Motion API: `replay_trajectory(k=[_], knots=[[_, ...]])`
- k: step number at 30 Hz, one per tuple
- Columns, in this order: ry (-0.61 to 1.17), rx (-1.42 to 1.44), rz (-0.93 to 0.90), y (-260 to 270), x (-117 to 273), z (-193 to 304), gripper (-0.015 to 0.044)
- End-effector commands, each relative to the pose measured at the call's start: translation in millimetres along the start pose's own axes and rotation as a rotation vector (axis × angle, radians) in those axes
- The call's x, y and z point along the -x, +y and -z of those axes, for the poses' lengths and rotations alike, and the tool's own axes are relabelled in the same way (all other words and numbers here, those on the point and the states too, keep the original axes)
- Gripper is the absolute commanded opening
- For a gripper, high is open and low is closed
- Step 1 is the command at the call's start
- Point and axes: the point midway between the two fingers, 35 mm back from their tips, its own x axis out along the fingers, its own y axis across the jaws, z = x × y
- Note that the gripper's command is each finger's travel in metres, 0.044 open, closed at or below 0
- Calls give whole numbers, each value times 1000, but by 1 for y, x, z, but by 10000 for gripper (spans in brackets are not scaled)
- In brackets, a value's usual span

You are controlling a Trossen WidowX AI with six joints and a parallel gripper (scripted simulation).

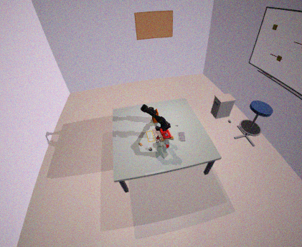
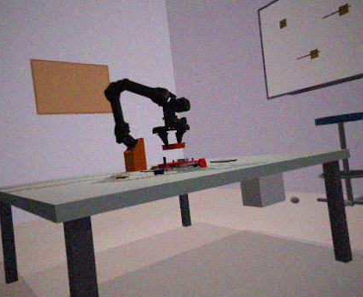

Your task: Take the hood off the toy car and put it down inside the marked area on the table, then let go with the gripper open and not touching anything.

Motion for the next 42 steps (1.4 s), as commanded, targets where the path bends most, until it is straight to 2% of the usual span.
replay_trajectory(k=[1,32,42], knots=[[-5,1,0,-23,3,2,0],[-4,-8,17,-157,8,50,0],[-3,-9,19,-163,6,53,0]])
